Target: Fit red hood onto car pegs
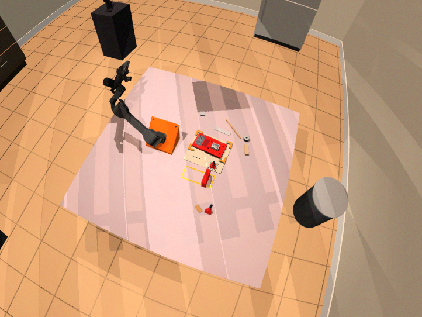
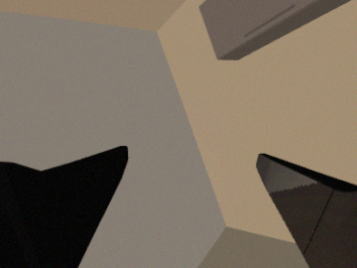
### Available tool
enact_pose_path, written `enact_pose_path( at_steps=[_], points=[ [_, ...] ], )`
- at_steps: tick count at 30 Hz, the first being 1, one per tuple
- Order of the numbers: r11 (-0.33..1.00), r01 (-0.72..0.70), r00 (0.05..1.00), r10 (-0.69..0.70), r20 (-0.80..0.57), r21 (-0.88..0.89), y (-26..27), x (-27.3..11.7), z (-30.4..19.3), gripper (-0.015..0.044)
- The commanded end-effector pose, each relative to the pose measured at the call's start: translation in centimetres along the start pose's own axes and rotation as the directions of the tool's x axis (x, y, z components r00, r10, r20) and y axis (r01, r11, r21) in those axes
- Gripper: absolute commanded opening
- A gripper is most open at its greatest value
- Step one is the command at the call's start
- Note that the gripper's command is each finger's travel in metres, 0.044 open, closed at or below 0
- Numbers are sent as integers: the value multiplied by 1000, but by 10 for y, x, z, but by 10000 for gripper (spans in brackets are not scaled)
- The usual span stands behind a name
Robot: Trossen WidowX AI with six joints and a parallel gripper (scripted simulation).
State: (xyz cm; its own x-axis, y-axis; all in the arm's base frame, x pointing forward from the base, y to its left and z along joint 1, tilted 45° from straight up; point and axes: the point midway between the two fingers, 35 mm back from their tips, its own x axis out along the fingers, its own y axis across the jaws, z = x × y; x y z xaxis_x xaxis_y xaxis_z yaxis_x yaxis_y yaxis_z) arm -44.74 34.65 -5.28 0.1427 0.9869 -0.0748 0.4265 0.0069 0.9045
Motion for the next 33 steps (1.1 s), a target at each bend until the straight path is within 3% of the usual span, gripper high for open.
enact_pose_path(
  at_steps=[1,8,17,26,33],
  points=[
    [1000,-1,1000,1,5,-4,1,3,1,414],
    [989,-7,983,35,183,-149,48,92,51,230],
    [948,84,893,64,445,-306,134,197,155,0],
    [878,279,754,50,655,-389,215,246,273,0],
    [844,421,578,32,815,-331,288,251,382,0]
  ],
)
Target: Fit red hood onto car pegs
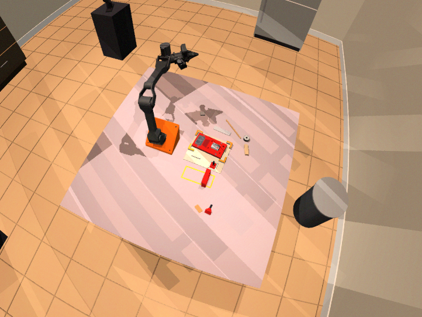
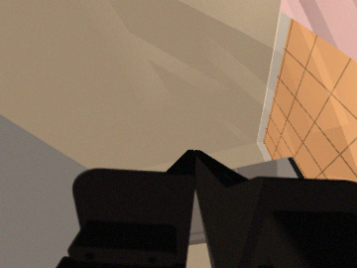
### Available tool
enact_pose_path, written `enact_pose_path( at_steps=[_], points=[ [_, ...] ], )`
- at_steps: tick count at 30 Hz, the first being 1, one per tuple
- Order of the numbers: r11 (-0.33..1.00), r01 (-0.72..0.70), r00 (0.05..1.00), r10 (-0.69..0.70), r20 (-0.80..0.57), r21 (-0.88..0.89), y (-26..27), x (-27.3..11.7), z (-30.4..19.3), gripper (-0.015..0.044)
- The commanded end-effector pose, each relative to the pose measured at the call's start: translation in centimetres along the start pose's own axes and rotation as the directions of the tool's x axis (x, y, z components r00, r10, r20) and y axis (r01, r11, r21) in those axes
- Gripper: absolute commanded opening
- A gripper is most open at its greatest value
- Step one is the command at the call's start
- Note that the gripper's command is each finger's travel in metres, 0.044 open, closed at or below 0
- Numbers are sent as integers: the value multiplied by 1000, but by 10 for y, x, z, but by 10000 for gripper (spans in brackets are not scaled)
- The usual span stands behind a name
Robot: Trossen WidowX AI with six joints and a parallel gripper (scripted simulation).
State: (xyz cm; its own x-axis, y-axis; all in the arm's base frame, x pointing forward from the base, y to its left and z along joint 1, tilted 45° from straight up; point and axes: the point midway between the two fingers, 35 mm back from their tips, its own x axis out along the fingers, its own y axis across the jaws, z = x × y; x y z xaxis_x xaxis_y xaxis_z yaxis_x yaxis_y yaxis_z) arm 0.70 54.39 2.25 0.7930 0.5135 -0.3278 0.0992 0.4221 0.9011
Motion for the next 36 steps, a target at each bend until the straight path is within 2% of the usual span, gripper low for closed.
enact_pose_path(
  at_steps=[1,10,19,27,36],
  points=[
    [996,80,993,-76,93,-40,8,40,51,0],
    [947,316,905,-282,318,-60,13,109,200,0],
    [826,563,720,-500,481,16,-5,122,358,0],
    [647,743,474,-689,548,170,-36,83,494,0],
    [376,844,159,-856,492,382,-76,-11,608,0]
  ],
)
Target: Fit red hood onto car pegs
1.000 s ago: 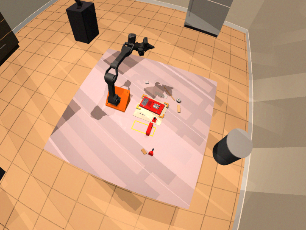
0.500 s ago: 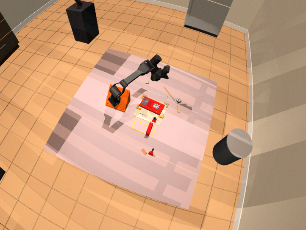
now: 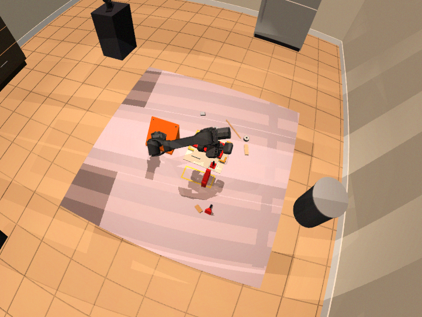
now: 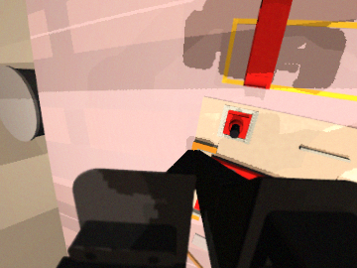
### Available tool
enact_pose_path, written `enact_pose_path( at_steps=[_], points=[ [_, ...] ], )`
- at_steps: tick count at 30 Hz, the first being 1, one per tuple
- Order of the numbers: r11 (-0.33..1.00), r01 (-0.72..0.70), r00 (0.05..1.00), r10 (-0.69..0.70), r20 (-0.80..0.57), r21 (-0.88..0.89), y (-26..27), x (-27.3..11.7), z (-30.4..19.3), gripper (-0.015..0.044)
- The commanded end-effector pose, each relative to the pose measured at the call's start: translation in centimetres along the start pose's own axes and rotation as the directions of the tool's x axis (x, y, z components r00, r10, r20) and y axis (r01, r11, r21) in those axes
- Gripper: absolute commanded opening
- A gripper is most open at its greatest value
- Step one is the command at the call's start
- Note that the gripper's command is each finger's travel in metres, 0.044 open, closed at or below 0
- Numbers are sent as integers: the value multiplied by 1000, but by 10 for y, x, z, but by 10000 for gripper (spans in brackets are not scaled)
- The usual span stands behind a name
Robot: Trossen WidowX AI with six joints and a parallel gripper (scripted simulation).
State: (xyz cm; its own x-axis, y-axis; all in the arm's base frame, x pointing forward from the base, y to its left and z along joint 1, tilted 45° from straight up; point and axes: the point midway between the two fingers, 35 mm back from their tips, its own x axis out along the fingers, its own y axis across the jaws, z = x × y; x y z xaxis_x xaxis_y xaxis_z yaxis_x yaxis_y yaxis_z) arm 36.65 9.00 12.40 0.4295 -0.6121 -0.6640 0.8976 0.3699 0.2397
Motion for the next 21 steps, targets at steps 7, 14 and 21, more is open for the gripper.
enact_pose_path(
  at_steps=[7,14,21],
  points=[
    [933,356,934,-357,-5,47,-90,38,101,0],
    [931,362,932,-362,-6,49,-92,41,102,0],
    [931,362,932,-362,-6,49,-101,65,102,0]
  ],
)
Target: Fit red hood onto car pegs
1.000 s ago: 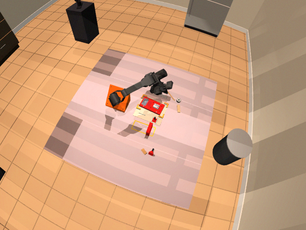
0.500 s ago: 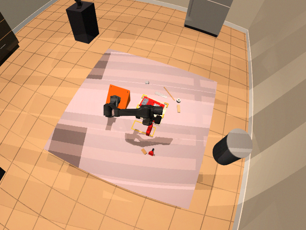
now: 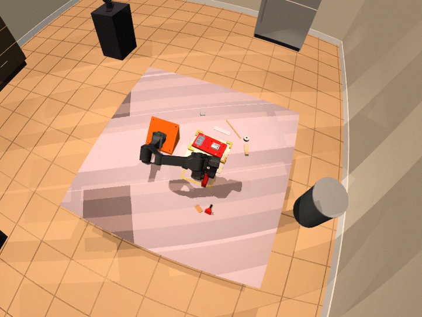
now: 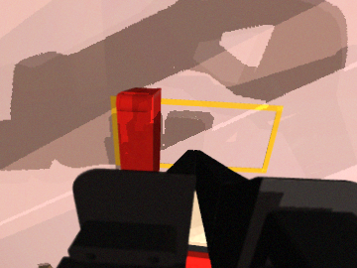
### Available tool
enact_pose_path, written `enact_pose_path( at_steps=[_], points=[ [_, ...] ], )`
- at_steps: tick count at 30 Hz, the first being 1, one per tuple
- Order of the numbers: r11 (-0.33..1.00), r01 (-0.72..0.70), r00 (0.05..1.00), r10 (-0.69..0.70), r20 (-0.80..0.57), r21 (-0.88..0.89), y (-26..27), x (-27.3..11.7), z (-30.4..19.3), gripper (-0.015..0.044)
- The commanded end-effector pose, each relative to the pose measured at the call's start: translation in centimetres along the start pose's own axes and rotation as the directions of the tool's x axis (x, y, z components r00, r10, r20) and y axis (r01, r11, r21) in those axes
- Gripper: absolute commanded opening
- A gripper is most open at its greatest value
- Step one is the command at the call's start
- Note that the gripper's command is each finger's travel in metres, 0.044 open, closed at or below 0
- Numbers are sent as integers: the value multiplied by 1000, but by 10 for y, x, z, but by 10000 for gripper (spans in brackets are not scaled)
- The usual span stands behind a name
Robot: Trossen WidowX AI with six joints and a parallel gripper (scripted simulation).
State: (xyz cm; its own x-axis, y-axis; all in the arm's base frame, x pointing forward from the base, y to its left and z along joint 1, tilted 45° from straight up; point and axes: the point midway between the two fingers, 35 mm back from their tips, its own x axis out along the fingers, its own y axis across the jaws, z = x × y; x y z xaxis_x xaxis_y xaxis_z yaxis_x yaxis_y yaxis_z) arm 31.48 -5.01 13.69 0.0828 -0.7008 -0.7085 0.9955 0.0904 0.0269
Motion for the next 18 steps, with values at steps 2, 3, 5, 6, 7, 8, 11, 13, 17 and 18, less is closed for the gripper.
enact_pose_path(
  at_steps=[2,3,5,6,7,8,11,13,17,18],
  points=[
    [1000,8,1000,-8,-1,-5,-2,21,0,0],
    [1000,8,1000,-8,0,-5,-3,25,1,0],
    [1000,8,1000,-8,0,-5,-3,28,1,0],
    [1000,8,1000,-8,0,-5,-3,28,1,0],
    [1000,8,1000,-8,0,-5,-3,28,1,0],
    [1000,8,1000,-8,0,-5,-3,28,1,0],
    [1000,8,1000,-8,0,-5,-2,28,1,0],
    [1000,8,1000,-8,0,-5,-1,28,1,0],
    [1000,7,1000,-7,0,-5,2,28,1,0],
    [1000,7,1000,-7,0,-5,2,28,1,0]
  ],
)
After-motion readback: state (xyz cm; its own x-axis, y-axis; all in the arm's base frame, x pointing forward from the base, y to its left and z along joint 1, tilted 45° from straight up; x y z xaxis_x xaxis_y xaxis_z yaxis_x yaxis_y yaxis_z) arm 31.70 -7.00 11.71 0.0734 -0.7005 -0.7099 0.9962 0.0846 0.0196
